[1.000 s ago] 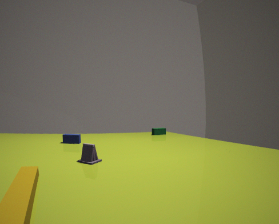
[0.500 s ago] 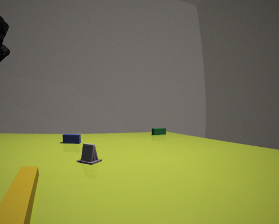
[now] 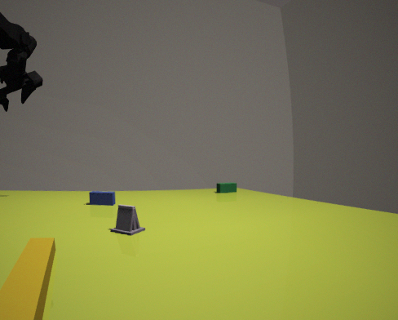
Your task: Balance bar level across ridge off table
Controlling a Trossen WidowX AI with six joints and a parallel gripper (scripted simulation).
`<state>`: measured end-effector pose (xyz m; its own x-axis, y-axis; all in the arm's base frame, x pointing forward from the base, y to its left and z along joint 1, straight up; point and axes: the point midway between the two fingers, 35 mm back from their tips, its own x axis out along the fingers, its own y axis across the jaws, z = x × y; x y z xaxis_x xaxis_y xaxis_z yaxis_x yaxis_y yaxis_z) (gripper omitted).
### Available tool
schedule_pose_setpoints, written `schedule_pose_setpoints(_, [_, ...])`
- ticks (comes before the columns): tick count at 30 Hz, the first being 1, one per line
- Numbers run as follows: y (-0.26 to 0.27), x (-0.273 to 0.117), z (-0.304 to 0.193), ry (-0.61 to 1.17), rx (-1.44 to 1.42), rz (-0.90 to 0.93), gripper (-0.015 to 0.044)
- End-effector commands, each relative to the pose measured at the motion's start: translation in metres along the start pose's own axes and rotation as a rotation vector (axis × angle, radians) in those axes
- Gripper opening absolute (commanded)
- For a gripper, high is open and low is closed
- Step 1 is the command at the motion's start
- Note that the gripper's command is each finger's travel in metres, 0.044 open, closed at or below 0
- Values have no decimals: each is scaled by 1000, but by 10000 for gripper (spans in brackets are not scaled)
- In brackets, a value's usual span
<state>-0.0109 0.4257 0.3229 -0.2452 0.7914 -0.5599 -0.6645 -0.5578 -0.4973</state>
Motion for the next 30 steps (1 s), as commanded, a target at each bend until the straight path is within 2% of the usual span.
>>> schedule_pose_setpoints(1, [-11,0,-25,58,84,-20,315])
schedule_pose_setpoints(30, [-72,-61,-190,344,708,-283,315])
